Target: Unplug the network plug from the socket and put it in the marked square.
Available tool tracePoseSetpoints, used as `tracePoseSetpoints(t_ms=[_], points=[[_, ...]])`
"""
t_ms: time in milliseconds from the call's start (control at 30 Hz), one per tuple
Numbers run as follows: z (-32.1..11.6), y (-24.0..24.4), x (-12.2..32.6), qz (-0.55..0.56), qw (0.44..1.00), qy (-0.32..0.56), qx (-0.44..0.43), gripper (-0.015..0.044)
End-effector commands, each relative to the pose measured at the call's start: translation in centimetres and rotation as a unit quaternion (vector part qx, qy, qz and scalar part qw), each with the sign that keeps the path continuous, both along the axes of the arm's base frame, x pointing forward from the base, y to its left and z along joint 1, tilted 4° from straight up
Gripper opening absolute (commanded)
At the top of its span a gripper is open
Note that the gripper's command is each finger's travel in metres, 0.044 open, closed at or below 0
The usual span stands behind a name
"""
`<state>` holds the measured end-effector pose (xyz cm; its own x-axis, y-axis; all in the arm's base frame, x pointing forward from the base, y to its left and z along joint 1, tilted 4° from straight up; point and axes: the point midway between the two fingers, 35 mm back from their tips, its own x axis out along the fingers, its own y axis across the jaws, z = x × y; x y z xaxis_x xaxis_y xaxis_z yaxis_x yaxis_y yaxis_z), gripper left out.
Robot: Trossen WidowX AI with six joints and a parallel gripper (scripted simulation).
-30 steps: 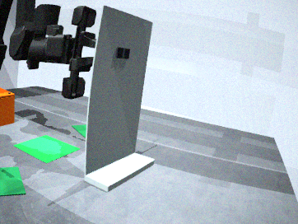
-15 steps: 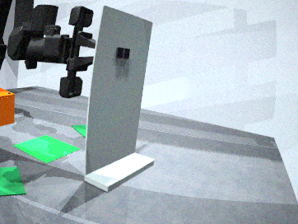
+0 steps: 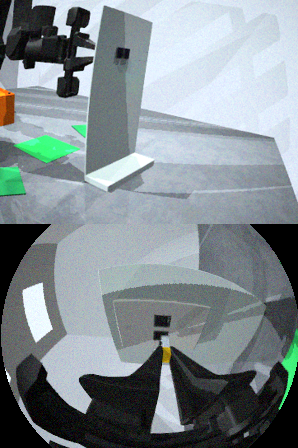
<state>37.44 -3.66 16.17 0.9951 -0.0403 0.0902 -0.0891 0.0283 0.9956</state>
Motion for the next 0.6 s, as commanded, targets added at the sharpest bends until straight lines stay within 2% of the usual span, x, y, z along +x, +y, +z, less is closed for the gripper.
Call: tracePoseSetpoints(t_ms=[0, 567], points=[[0.03, 0.07, -0.33, -0.001, 1.0, -0.001, 0.002, 0.0], [-0.09, 0.48, -1.31, -0.001, 1.0, -0.001, 0.002, 0.0]])
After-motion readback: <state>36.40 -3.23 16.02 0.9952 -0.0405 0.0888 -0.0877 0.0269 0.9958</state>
